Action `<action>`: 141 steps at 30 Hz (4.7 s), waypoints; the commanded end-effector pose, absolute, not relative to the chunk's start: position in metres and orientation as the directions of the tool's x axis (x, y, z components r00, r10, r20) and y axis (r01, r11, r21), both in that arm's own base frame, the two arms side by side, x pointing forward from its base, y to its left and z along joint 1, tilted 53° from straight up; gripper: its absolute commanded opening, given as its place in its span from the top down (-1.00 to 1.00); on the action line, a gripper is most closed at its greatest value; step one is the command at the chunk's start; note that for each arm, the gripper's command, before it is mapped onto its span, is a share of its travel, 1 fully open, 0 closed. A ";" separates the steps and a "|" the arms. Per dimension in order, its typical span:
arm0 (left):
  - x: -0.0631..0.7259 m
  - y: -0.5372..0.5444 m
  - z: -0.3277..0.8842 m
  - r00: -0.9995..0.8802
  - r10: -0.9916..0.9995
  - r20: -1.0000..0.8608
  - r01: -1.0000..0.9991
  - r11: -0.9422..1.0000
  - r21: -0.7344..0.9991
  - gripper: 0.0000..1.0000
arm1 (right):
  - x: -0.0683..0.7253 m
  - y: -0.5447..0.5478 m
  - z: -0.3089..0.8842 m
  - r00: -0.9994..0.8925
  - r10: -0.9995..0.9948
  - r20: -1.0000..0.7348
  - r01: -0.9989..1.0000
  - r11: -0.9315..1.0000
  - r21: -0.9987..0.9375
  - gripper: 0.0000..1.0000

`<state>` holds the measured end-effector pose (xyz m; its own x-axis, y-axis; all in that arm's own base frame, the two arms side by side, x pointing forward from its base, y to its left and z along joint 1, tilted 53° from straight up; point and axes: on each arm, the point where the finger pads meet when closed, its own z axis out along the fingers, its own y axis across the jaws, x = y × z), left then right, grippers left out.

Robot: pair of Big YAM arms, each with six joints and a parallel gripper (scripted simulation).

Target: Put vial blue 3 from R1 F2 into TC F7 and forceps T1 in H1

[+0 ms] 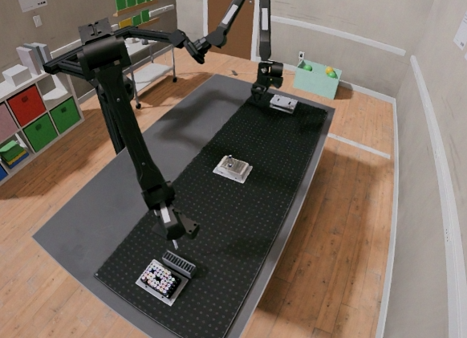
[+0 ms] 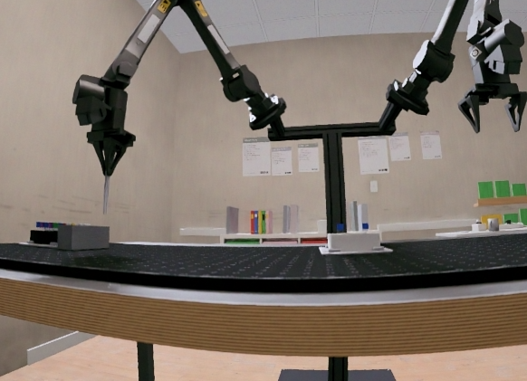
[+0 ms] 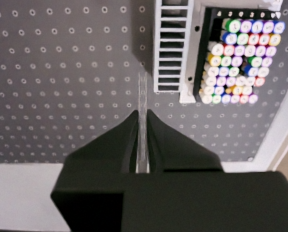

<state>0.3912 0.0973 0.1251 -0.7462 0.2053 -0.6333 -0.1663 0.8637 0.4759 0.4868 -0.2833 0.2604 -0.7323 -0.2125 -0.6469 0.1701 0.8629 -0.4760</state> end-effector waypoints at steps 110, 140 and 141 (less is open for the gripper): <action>0.393 0.097 0.129 -0.738 0.213 -0.641 -0.167 0.862 0.478 -1.00 | 0.486 -0.311 0.275 -0.734 -0.210 -0.646 0.170 0.864 -0.474 0.85; 0.393 0.097 0.129 -0.738 0.213 -0.641 -0.167 0.862 0.478 -1.00 | 0.486 -0.314 0.287 -0.726 -0.219 -0.651 0.175 0.858 -0.484 0.85; 0.393 0.097 0.129 -0.738 0.213 -0.641 -0.167 0.862 0.478 -1.00 | 0.486 -0.314 0.287 -0.726 -0.219 -0.651 0.175 0.858 -0.484 0.85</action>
<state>0.3912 0.0973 0.1251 -0.7462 0.2053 -0.6333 -0.1663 0.8637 0.4759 0.4840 -0.3134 0.2770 -0.7368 -0.2141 -0.6413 0.1648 0.8631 -0.4774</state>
